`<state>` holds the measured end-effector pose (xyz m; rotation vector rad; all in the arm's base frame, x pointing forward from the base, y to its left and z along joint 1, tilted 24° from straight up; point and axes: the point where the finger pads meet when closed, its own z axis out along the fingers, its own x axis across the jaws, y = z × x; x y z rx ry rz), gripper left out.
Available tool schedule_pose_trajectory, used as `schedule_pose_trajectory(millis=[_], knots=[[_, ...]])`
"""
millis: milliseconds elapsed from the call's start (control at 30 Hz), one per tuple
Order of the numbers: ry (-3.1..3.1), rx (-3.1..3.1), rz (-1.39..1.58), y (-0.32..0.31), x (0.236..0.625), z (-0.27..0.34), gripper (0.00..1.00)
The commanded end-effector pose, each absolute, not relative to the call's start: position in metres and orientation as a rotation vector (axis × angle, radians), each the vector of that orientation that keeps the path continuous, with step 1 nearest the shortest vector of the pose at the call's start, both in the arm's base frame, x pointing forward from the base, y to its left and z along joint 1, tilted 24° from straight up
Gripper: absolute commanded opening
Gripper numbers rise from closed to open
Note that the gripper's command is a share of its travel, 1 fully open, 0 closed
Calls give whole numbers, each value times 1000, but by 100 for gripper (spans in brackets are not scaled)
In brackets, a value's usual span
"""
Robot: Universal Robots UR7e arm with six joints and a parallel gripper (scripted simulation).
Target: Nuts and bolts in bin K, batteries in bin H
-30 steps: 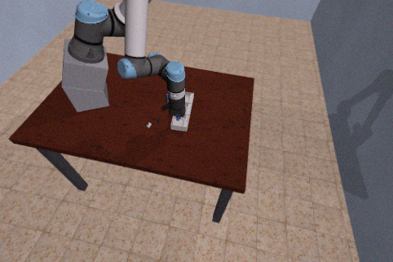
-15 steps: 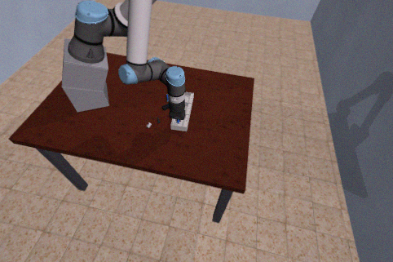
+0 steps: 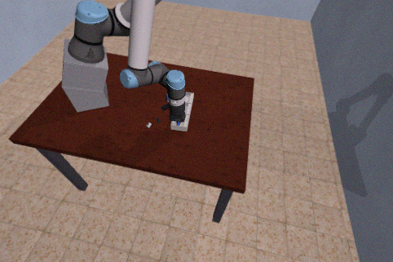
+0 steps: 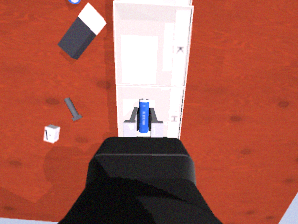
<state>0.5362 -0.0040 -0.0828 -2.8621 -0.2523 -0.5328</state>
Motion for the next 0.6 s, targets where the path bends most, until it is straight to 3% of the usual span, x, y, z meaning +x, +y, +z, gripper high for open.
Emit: schedule_pose_trajectory(millis=[0, 200, 233, 567], knots=[[-252, -2863, -536, -4, 537, -82, 31], [-252, -2863, -536, -4, 537, -82, 31], [-252, -2863, -536, -4, 537, -82, 60], [-252, -2863, -536, -4, 537, -82, 60]])
